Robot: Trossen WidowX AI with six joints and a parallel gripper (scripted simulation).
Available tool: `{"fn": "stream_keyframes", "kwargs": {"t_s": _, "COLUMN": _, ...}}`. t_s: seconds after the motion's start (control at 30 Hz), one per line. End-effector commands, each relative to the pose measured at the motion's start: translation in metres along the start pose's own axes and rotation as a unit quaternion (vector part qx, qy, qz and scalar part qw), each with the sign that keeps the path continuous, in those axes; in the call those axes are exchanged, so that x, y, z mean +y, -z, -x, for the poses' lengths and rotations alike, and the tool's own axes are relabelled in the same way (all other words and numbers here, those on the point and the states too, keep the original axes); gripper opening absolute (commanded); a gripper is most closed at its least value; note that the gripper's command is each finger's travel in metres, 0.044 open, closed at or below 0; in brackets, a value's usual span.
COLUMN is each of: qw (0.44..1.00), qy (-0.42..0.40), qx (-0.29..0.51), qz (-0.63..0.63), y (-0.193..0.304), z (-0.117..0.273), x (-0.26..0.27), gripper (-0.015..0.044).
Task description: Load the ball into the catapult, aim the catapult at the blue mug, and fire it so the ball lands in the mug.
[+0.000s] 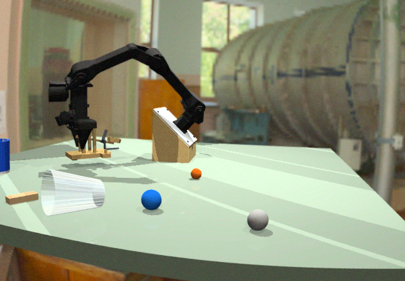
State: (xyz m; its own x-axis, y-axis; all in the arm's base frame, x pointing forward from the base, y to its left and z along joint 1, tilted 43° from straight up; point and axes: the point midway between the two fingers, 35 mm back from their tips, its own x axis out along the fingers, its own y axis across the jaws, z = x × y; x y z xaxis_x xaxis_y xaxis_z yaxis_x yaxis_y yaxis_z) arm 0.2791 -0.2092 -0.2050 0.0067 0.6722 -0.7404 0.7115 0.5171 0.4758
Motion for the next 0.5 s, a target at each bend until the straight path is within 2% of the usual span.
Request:
{"fn": "stream_keyframes", "kwargs": {"t_s": 0.0, "qw": 1.0, "qy": -0.002, "qx": -0.009, "qz": -0.002, "y": -0.003, "z": 0.0, "x": 0.001, "gripper": 0.0}}
{"fn": "stream_keyframes", "kwargs": {"t_s": 0.47, "qw": 1.0, "qy": -0.003, "qx": -0.009, "qz": -0.002, "y": -0.004, "z": -0.024, "x": 0.002, "gripper": 0.0}}
